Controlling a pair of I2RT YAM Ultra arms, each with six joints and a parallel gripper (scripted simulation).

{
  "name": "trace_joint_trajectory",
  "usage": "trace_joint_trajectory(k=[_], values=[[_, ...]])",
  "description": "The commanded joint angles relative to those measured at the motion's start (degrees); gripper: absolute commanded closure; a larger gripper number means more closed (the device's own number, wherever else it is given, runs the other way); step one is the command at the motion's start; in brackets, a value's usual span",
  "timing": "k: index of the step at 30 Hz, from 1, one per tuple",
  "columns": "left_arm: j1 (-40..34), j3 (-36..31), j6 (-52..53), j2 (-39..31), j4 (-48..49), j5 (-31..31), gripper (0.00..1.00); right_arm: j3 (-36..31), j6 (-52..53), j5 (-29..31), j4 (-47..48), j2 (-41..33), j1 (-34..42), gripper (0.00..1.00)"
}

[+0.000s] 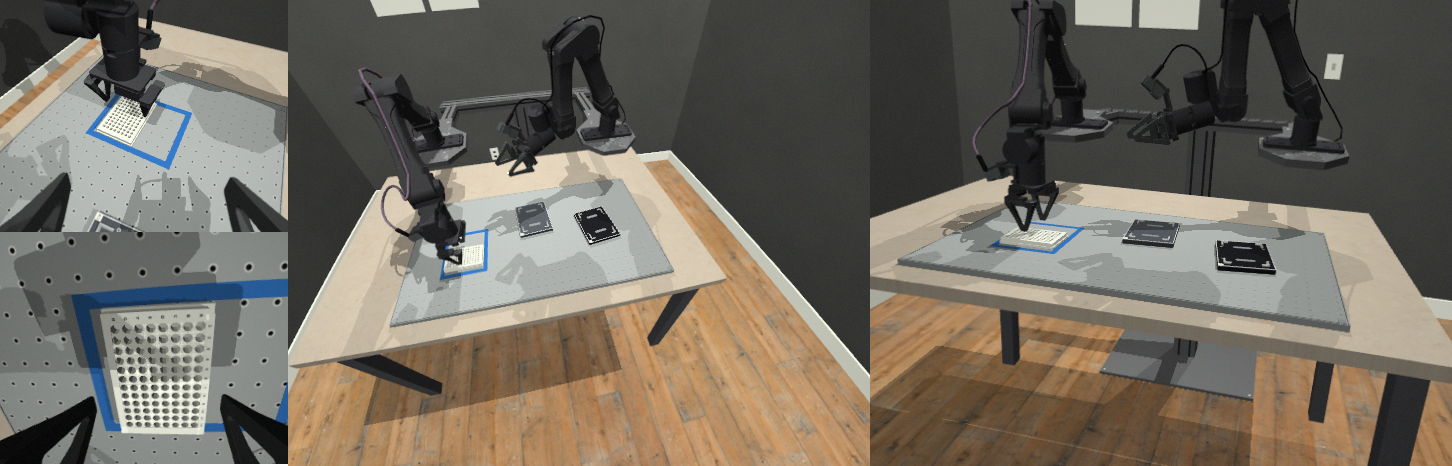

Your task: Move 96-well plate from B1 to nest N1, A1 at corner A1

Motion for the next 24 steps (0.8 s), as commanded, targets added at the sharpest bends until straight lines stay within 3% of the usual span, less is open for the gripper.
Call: trace_joint_trajectory(k=[1, 24], values=[[0.08, -0.75, -0.57, -0.83, 0.55, 0.62, 0.0, -0.5, -0.41, 0.41, 1.16, 1.29, -0.45, 0.0], [0.08, -0.75, -0.57, -0.83, 0.55, 0.62, 0.0, 1.29, -0.48, 0.4, 2.97, 4.96, -0.61, 0.0]])
